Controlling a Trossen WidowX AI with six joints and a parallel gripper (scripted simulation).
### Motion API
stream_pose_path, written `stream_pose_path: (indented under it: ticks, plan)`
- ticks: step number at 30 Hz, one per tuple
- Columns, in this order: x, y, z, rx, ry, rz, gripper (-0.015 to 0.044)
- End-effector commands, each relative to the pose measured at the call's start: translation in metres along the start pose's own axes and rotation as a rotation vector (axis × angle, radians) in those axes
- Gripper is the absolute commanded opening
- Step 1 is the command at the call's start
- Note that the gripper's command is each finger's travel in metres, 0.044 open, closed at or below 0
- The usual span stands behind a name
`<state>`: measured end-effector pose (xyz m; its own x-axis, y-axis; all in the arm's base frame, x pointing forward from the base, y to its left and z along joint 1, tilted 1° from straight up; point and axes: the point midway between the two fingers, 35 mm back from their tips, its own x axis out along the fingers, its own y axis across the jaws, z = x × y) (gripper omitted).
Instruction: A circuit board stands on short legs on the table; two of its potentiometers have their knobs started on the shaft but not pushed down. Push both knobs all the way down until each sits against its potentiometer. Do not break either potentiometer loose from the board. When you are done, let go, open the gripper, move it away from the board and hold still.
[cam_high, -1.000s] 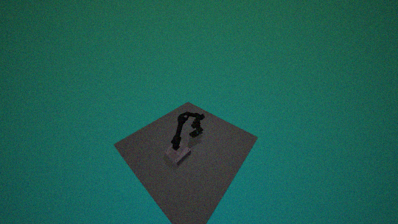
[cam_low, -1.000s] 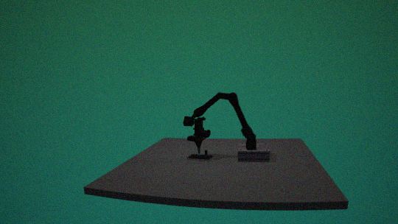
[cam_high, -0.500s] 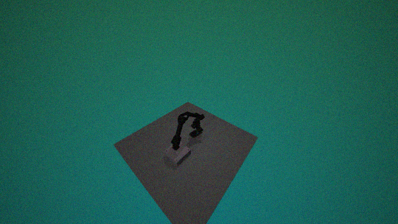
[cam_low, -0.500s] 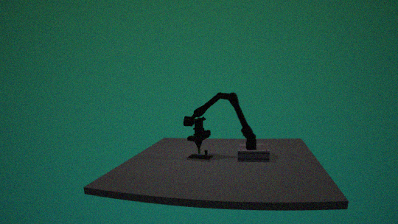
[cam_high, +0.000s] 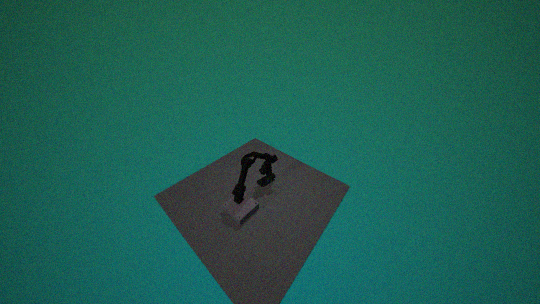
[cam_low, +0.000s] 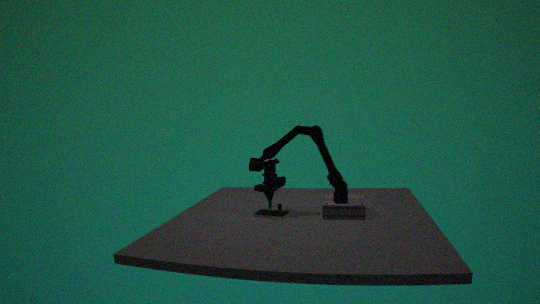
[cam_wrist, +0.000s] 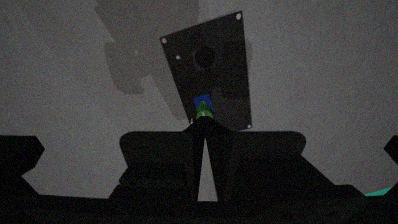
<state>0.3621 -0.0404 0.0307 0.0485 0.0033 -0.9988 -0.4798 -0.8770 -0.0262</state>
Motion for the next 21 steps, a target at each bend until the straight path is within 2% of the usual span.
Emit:
stream_pose_path:
  ticks: [1, 21]
  plan:
    - [0.0175, -0.0011, -0.0006, -0.003, -0.015, 0.002, 0.0000]
    - [0.0195, -0.0011, -0.0005, -0.003, -0.015, 0.002, 0.0000]
